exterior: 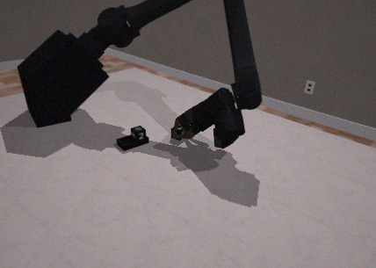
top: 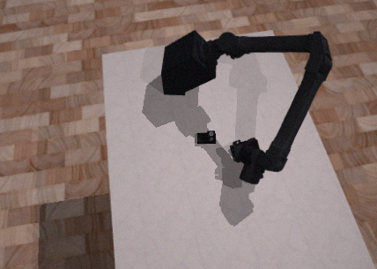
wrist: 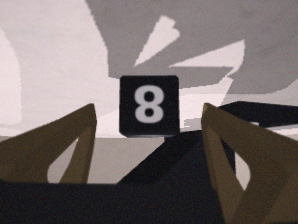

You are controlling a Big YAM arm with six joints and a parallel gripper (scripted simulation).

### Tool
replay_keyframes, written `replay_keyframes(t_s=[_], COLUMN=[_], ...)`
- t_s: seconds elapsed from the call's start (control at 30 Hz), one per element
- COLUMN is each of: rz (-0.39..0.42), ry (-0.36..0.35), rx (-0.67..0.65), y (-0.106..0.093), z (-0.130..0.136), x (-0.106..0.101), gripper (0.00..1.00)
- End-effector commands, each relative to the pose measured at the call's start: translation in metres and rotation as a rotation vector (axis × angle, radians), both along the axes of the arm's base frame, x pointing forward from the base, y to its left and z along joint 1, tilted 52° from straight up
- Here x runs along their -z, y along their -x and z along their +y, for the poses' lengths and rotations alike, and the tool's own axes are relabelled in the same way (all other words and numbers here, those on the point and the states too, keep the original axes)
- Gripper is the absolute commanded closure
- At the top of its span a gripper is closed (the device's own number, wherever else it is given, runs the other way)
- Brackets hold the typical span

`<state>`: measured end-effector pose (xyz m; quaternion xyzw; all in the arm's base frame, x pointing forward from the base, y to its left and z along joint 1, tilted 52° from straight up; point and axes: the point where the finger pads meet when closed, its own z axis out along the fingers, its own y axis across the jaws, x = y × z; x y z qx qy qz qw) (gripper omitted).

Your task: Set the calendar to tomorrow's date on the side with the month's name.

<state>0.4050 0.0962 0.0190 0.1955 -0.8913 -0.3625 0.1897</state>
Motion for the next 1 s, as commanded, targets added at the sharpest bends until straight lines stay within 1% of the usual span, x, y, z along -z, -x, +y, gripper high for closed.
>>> replay_keyframes(t_s=[0.0, 0.17, 0.27, 0.3, 0.37, 0.43, 0.53, 0.63, 0.7, 0.73, 0.97], rz=[-0.003, -0.004, -0.009, -0.020, -0.014, -0.010, -0.020, -0.013, -0.013, -0.029, -0.013], ry=[0.004, 0.004, -0.001, -0.003, -0.002, -0.002, -0.001, -0.002, -0.002, 0.000, -0.001], rx=[-0.007, -0.009, -0.018, -0.021, 0.016, 0.016, 0.016, 0.016, 0.016, 0.016, 0.016], y=[-0.004, -0.004, 0.000, 0.000, 0.000, 0.003, 0.002, 0.008, 0.008, 0.002, 0.015], z=[0.008, 0.007, 0.005, 0.003, -0.015, -0.019, -0.026, -0.034, -0.034, -0.037, -0.053], x=[0.000, -0.001, -0.011, -0.015, -0.016, -0.018, -0.025, -0.031, -0.031, -0.036, -0.047], gripper=[0.34, 0.34, 0.34, 0.34, 0.34, 0.34, 0.34, 0.34, 0.34, 0.34, 0.34])
